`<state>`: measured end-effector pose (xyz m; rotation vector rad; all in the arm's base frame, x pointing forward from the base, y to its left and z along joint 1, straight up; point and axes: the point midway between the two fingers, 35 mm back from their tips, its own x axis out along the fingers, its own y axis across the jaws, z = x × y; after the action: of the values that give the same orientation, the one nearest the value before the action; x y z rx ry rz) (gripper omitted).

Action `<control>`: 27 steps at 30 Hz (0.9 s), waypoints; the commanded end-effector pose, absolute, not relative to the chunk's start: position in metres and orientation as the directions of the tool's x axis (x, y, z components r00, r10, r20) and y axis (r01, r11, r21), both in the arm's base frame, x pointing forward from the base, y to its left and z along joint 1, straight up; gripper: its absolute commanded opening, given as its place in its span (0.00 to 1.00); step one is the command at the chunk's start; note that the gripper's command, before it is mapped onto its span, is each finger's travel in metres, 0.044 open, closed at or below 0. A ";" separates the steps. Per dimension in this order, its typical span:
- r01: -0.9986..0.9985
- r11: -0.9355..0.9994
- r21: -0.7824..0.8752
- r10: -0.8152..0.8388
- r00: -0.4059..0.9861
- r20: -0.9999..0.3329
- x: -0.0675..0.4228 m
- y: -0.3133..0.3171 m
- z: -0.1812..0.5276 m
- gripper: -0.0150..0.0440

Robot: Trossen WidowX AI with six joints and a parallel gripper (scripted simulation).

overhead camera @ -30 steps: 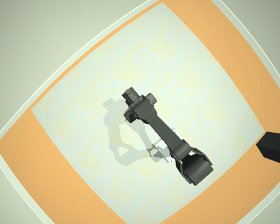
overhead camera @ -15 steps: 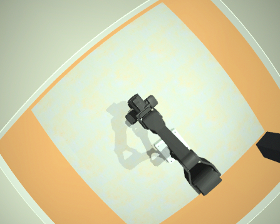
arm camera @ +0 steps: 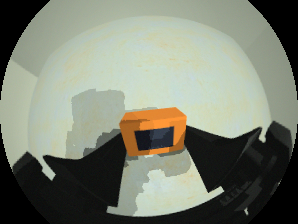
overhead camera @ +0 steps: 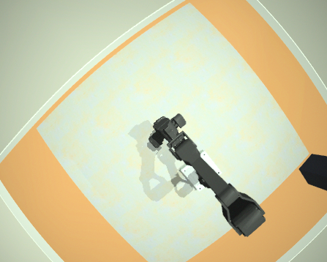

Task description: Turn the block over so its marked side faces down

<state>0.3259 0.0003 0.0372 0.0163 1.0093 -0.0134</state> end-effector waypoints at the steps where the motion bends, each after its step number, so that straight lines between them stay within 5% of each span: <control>1: 0.024 1.000 0.006 -0.009 0.555 -0.832 0.327 0.000 0.037 0.25; 27: 0.023 1.000 0.004 -0.016 0.803 -0.596 0.343 0.000 -0.002 0.25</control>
<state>0.3519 0.0005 0.0096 0.0127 0.6484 -0.0164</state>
